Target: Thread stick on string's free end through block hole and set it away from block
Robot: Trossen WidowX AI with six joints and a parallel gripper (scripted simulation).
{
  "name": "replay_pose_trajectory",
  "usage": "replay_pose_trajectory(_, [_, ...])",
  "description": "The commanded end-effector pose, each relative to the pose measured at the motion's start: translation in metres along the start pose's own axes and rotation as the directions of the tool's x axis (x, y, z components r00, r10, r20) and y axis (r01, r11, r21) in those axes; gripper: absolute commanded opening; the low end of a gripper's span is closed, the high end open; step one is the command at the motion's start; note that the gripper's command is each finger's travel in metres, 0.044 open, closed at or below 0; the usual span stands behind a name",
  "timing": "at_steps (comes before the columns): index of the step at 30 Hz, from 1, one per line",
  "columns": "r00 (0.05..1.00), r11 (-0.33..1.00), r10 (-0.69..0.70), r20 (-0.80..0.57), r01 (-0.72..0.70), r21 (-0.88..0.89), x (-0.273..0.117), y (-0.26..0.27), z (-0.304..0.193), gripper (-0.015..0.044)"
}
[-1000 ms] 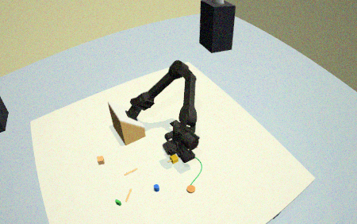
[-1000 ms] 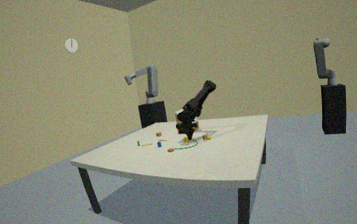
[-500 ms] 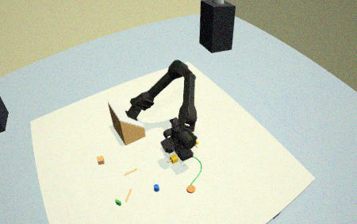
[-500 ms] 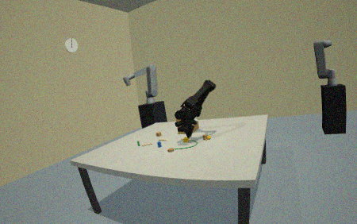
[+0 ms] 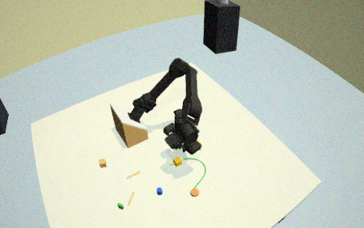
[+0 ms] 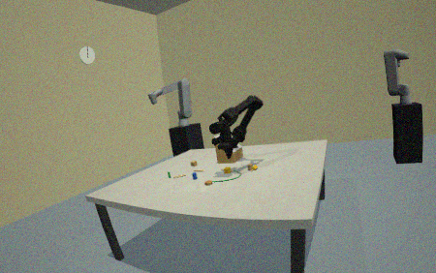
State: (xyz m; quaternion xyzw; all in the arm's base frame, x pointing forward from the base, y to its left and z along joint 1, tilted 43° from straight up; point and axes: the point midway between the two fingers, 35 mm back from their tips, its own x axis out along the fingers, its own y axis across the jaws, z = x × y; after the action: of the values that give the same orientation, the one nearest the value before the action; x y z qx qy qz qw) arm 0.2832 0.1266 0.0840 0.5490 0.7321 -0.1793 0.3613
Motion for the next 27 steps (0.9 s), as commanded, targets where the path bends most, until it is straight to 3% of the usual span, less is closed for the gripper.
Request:
replay_pose_trajectory(1, [1.0,0.958,-0.006,0.009,0.008,-0.286,0.0,-0.002,0.008,0.0121])
replay_pose_trajectory(6, [1.0,0.728,-0.01,0.014,0.017,-0.686,0.0,-0.004,0.017,0.0121])
replay_pose_trajectory(13, [1.0,0.159,-0.01,0.014,0.015,-0.987,-0.001,-0.006,0.028,0.0121])
replay_pose_trajectory(16, [1.0,-0.092,-0.01,0.014,0.013,-0.996,-0.001,-0.007,0.033,0.0121])
replay_pose_trajectory(27, [1.0,-0.668,-0.01,0.013,0.003,-0.745,-0.002,-0.009,0.044,0.0121])
